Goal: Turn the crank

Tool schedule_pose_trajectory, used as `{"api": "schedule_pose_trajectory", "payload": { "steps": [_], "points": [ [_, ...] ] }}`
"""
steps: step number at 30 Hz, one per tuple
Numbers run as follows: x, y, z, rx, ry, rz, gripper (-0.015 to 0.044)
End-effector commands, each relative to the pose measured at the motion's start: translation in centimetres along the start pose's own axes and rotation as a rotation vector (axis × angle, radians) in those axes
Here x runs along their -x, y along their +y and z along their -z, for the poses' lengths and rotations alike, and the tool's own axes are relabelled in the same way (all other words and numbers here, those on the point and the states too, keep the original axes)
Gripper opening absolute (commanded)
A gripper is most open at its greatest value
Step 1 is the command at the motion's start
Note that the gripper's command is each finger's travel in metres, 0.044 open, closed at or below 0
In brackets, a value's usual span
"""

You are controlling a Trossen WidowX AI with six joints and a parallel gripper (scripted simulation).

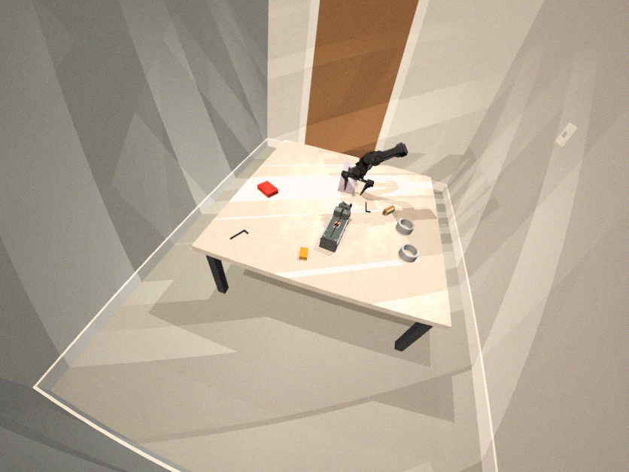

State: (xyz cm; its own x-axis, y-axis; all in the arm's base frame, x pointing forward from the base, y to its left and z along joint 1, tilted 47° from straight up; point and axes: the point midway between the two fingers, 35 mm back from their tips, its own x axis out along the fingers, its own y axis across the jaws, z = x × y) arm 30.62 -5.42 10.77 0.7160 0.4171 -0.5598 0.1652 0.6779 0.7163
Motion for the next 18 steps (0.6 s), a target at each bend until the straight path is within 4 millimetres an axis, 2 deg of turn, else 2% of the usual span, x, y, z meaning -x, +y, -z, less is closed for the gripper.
{"api": "schedule_pose_trajectory", "payload": {
  "steps": [1, 18],
  "points": [
    [0.9, 0.5, -0.6, 0.011, -0.004, -0.012, 0.044],
    [-3.6, -0.7, -6.7, 0.148, 0.039, -0.095, 0.044]
  ]
}}
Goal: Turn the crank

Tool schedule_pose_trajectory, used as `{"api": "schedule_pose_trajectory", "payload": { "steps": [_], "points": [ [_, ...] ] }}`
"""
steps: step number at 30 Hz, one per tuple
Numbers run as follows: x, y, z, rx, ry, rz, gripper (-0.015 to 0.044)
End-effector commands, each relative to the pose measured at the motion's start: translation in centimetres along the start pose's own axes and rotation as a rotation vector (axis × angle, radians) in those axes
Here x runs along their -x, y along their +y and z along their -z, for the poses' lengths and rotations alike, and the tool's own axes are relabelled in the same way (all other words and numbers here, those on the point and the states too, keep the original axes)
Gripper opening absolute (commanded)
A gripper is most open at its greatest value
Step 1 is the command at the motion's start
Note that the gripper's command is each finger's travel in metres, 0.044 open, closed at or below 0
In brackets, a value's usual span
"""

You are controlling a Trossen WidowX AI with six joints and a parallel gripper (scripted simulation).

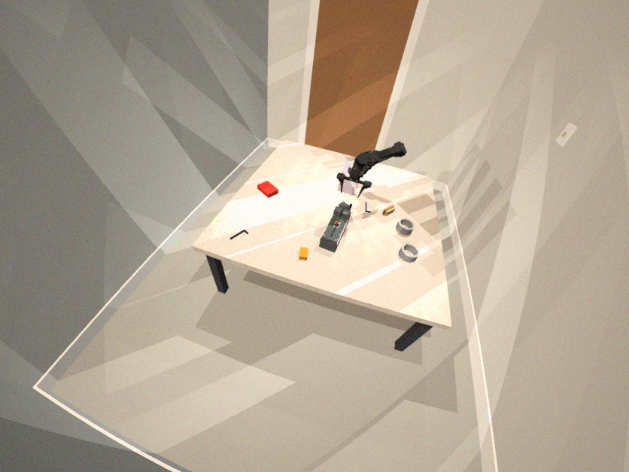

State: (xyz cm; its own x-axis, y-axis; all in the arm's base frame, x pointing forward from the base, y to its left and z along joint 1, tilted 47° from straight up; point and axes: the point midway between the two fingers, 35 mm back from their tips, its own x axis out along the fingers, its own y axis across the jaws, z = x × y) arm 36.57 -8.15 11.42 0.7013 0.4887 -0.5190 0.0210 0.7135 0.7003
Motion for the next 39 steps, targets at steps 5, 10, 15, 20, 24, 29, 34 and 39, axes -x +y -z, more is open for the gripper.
{"api": "schedule_pose_trajectory", "payload": {
  "steps": [5, 10, 15, 20, 24, 29, 34, 39],
  "points": [
    [-2.4, -1.6, -2.2, 0.062, 0.018, -0.044, 0.044],
    [-4.2, -2.8, -3.5, 0.104, 0.028, -0.071, 0.044],
    [-5.1, -3.2, -3.4, 0.115, 0.03, -0.078, 0.044],
    [-7.9, -3.1, -1.0, 0.115, 0.03, -0.079, 0.044],
    [-8.7, -3.0, -0.2, 0.115, 0.029, -0.081, 0.044],
    [-8.7, -3.0, -0.2, 0.115, 0.029, -0.081, 0.044],
    [-8.7, -3.0, -0.2, 0.115, 0.029, -0.081, 0.044],
    [-8.7, -3.0, -0.2, 0.115, 0.029, -0.081, 0.044]
  ]
}}
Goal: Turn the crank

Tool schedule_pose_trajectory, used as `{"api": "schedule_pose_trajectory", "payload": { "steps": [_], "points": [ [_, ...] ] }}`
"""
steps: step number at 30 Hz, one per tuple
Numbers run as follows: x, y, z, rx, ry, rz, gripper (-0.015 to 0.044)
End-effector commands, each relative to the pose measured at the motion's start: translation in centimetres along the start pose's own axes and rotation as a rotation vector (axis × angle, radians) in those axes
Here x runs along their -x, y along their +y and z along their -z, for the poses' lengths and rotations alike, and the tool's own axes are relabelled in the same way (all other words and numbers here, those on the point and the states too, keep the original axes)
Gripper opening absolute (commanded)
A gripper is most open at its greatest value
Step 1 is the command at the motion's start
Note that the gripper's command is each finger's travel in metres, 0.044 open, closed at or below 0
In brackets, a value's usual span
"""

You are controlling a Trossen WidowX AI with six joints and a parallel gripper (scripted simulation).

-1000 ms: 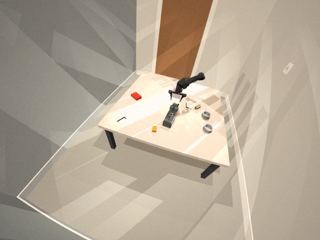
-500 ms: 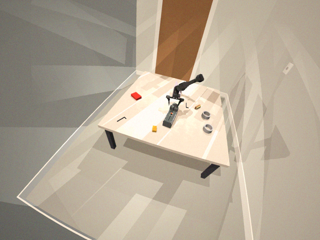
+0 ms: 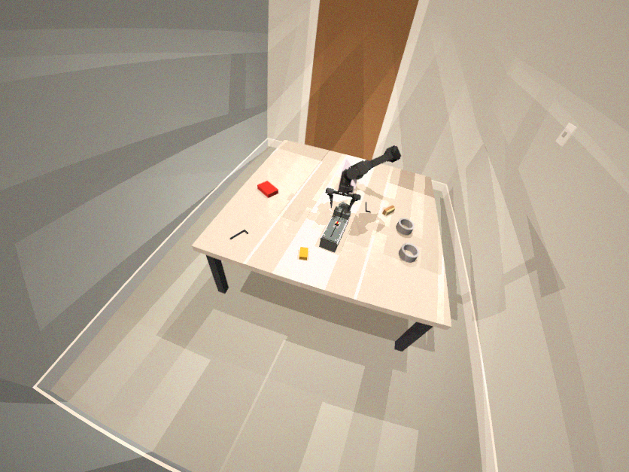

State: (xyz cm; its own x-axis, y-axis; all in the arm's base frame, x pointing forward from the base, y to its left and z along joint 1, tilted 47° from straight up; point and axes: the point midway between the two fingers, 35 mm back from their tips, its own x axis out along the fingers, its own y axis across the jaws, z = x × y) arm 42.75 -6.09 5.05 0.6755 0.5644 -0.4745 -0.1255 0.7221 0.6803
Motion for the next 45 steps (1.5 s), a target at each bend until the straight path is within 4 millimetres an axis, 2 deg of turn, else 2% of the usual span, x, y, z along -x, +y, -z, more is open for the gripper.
{"api": "schedule_pose_trajectory", "payload": {
  "steps": [1, 5, 11, 15, 33, 42, 45],
  "points": [
    [0.0, -0.1, 0.1, -0.005, 0.0, 0.006, 0.044],
    [0.6, -0.2, -0.6, -0.004, 0.001, 0.006, 0.044],
    [3.7, -0.3, -3.1, 0.0, 0.001, 0.002, 0.044],
    [4.2, -0.1, -3.2, -0.005, 0.0, 0.005, 0.044],
    [9.3, 4.9, 1.6, -0.146, -0.043, 0.096, 0.044],
    [11.2, 6.6, 4.8, -0.217, -0.07, 0.138, 0.044],
    [11.2, 6.6, 5.1, -0.22, -0.071, 0.141, 0.044]
  ]
}}
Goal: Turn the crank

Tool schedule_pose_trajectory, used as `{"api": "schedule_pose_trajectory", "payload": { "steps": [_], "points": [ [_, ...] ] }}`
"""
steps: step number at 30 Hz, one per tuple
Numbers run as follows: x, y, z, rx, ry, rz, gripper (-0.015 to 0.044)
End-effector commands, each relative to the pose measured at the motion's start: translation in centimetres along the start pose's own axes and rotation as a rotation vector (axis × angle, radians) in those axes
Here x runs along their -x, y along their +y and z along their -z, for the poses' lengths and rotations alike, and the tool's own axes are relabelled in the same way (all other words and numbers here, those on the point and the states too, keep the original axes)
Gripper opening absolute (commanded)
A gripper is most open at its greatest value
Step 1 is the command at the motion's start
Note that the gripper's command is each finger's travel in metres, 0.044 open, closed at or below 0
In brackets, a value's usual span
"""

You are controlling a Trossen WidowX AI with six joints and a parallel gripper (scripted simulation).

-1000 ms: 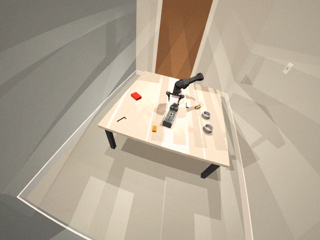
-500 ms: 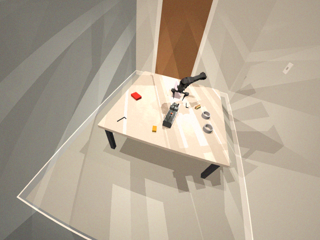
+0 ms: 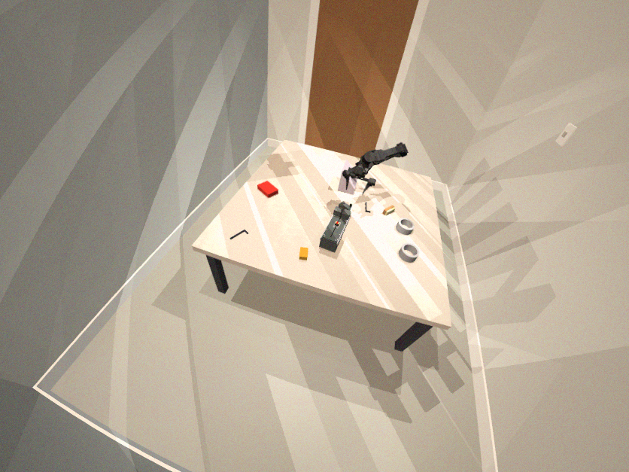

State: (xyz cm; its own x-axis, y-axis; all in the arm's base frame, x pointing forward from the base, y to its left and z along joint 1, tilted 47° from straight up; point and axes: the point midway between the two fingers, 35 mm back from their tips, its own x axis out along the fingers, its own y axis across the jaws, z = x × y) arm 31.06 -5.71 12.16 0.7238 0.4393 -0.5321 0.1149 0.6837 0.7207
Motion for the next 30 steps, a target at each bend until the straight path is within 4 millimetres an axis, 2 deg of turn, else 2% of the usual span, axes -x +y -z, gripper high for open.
{"api": "schedule_pose_trajectory", "payload": {
  "steps": [1, 11, 20, 30],
  "points": [
    [0.0, -0.1, 0.5, -0.01, -0.004, 0.011, 0.044],
    [-3.6, -0.3, 3.4, -0.008, 0.001, 0.017, 0.044],
    [-5.9, 0.0, 6.4, -0.012, -0.005, 0.009, 0.044],
    [-6.9, 0.0, 7.3, -0.012, -0.005, 0.01, 0.044]
  ]
}}
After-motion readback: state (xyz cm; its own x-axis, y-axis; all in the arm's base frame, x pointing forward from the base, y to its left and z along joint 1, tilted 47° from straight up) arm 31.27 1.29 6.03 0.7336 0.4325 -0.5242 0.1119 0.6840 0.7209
